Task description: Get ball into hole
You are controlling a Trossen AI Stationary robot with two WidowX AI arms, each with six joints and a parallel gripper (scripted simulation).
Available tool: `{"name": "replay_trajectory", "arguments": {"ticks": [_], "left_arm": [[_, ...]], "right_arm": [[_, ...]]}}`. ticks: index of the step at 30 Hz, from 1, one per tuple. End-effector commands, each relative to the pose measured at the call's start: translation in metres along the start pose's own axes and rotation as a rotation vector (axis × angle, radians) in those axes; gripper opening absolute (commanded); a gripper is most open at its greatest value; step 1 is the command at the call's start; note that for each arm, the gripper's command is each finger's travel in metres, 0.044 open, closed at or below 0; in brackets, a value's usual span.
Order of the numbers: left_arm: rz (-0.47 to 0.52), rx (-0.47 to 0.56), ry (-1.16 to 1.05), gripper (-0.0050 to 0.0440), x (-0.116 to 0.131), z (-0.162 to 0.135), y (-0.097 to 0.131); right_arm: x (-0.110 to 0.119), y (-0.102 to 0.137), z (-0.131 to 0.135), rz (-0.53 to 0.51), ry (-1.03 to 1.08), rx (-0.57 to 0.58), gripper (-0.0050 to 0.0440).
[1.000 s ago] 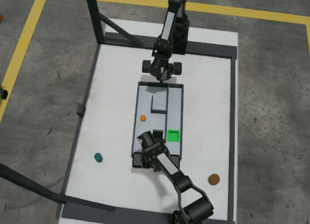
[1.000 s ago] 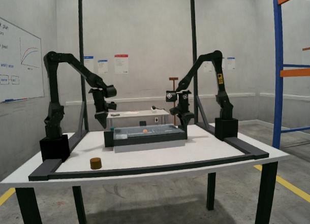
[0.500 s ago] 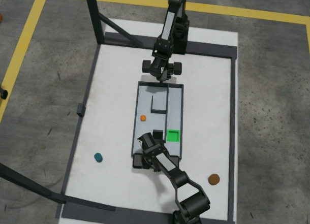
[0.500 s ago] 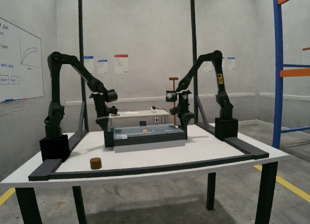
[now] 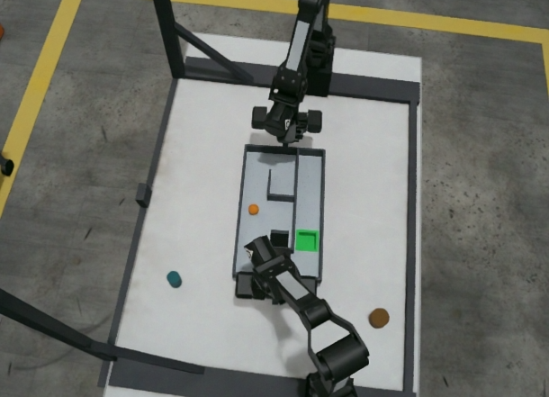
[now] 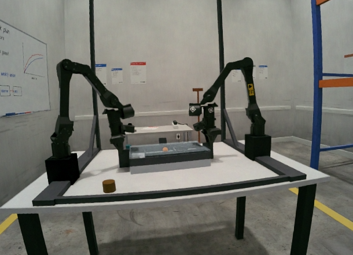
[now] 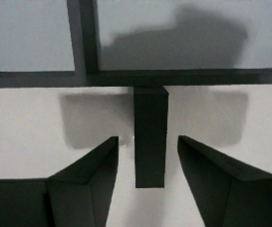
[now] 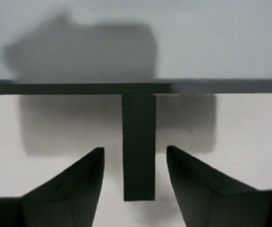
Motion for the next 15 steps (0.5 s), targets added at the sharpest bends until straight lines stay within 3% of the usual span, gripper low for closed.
{"name": "replay_trajectory", "arguments": {"ticks": [1,15], "left_arm": [[-0.028,0.006,0.006,0.0181,-0.0053,-0.0010,0.0069],[-0.028,0.006,0.006,0.0181,-0.0039,-0.0004,0.0078]], "right_arm": [[-0.0034,0.0014,-0.0019,-0.015,-0.003,0.002,0.0181],[-0.0035,0.0019,-0.0020,-0.016,-0.003,0.001,0.0181]]}}
Point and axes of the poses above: on each arm, the point midway between the two fingers, 35 mm back from their tips, its own y axis back along the fingers, its own z axis across the jaws, x = y × z, the point moved 2 cm from there along y, back along the fingers, and after that the axes turned 4 degrees about y, right-handed, at the moved point
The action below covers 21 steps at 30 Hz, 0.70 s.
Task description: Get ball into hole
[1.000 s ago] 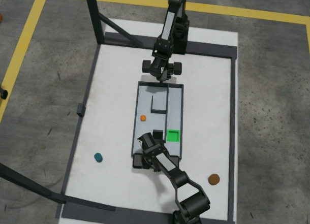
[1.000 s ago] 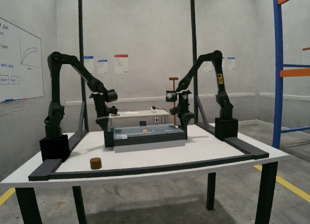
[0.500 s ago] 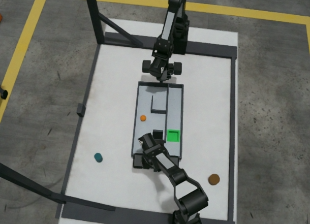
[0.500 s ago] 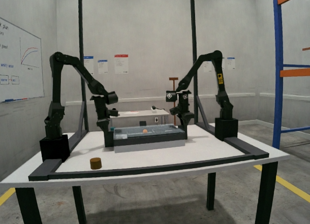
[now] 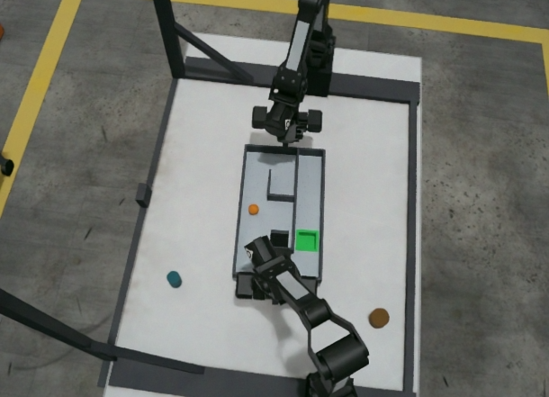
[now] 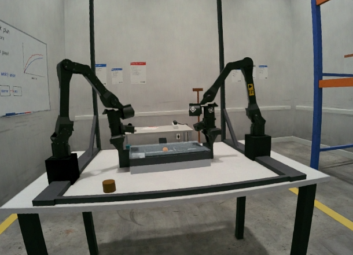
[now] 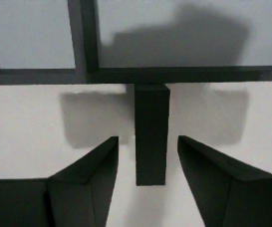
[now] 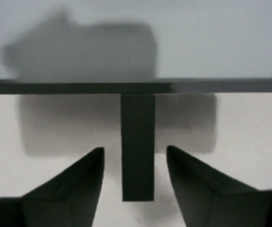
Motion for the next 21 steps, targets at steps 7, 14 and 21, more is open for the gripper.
{"name": "replay_trajectory", "arguments": {"ticks": [7,14,21], "left_arm": [[-0.031,0.007,0.006,0.0181,-0.0052,-0.0010,0.0070],[-0.034,0.008,0.006,0.0181,-0.0050,-0.0009,0.0080],[-0.034,0.008,0.006,0.0181,-0.0050,-0.0009,0.0081]], "right_arm": [[-0.0055,0.0043,-0.0005,-0.023,-0.004,-0.004,0.0181],[-0.0041,0.0035,-0.0015,-0.020,-0.003,-0.001,0.0181],[-0.0040,0.0035,-0.0015,-0.019,-0.003,-0.001,0.0181]]}}
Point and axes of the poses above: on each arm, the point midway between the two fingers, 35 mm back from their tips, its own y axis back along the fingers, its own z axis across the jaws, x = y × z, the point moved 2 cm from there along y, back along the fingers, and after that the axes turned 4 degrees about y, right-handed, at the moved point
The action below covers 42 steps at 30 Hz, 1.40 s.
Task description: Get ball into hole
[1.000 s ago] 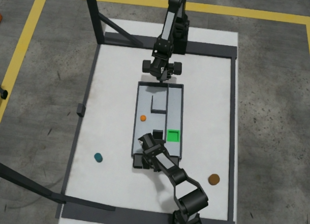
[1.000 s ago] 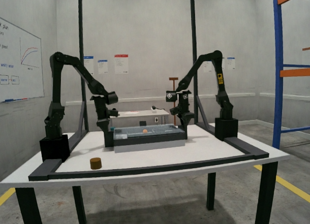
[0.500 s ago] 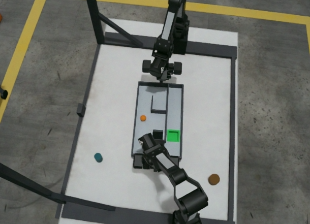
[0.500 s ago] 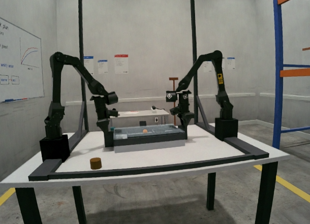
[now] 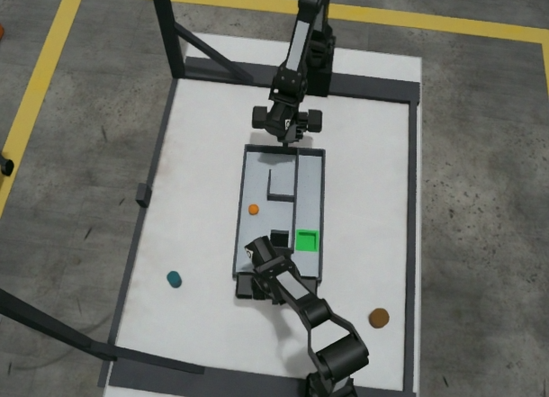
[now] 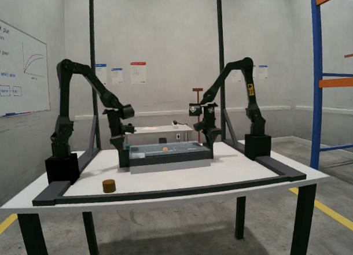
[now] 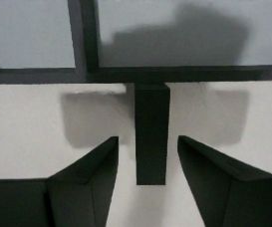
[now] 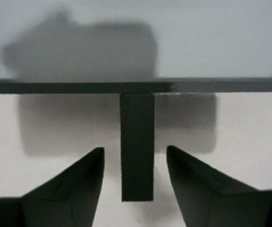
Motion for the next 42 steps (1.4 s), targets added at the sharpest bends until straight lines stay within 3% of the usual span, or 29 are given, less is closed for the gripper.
{"name": "replay_trajectory", "arguments": {"ticks": [1,11,12,33,39,40,42], "left_arm": [[-0.035,0.009,0.006,0.0181,-0.0053,-0.0010,0.0082],[-0.036,0.009,0.006,0.0181,-0.0053,-0.0010,0.0083],[-0.036,0.009,0.006,0.0000,-0.0053,-0.0010,0.0083],[-0.024,0.005,0.006,-0.0005,-0.0057,-0.0008,0.0046],[-0.024,0.004,0.006,-0.0035,-0.0059,-0.0009,0.0044],[-0.024,0.004,0.006,-0.0043,-0.0060,-0.0009,0.0044],[-0.024,0.004,0.006,-0.0050,-0.0061,-0.0009,0.0043]], "right_arm": [[-0.0043,0.0038,-0.0013,-0.021,-0.003,-0.001,0.0181],[-0.0042,0.0037,-0.0013,-0.020,-0.003,-0.001,0.0181],[-0.0042,0.0037,-0.0013,-0.020,-0.003,-0.001,0.0181],[-0.0041,0.0037,-0.0013,-0.020,-0.003,-0.001,0.0181],[-0.0041,0.0036,-0.0013,-0.019,-0.003,-0.001,0.0181],[-0.0041,0.0036,-0.0013,-0.019,-0.003,-0.001,0.0000],[-0.0041,0.0036,-0.0013,-0.019,-0.003,-0.001,0.0000]]}}
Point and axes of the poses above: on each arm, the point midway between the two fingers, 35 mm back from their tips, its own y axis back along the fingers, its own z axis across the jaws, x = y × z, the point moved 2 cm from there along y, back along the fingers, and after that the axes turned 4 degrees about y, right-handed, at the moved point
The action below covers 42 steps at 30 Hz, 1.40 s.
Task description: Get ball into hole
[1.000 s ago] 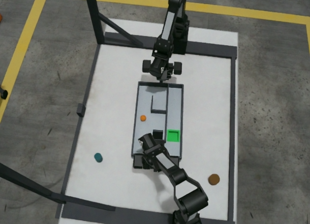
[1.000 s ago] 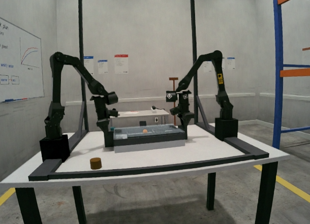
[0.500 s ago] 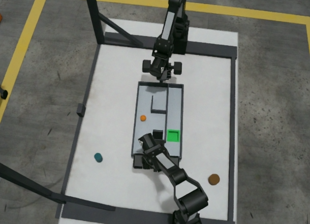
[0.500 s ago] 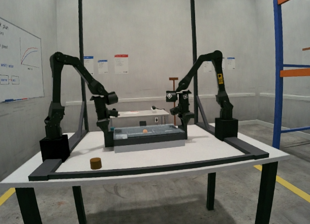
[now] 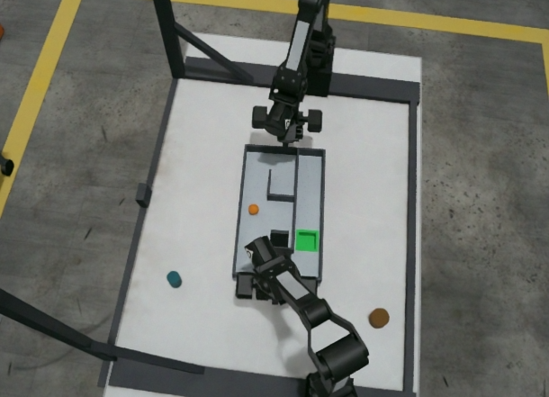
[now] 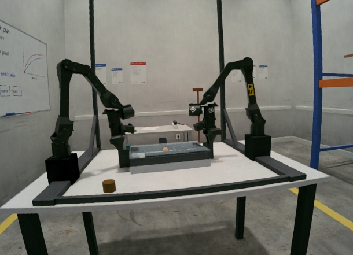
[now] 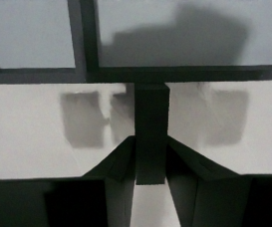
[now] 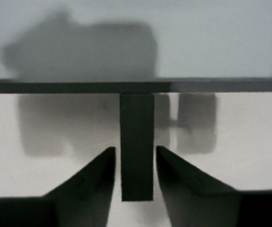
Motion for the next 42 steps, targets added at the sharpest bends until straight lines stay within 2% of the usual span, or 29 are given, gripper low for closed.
{"name": "replay_trajectory", "arguments": {"ticks": [1,25,33,42], "left_arm": [[-0.024,0.004,0.006,-0.0050,-0.006,-0.001,0.004],[-0.024,0.005,0.005,-0.0050,-0.007,-0.001,0.004],[-0.043,0.013,0.005,-0.0050,-0.009,-0.002,0.012],[-0.043,0.022,-0.001,-0.0050,-0.008,-0.005,0.015]], "right_arm": [[-0.004,0.004,-0.001,-0.019,-0.003,-0.001,0.0000],[-0.003,0.001,-0.002,-0.010,-0.002,0.002,-0.0005],[-0.010,0.011,0.001,-0.038,-0.005,-0.012,-0.0050],[-0.010,0.014,0.005,-0.041,-0.004,-0.018,-0.0050]]}}
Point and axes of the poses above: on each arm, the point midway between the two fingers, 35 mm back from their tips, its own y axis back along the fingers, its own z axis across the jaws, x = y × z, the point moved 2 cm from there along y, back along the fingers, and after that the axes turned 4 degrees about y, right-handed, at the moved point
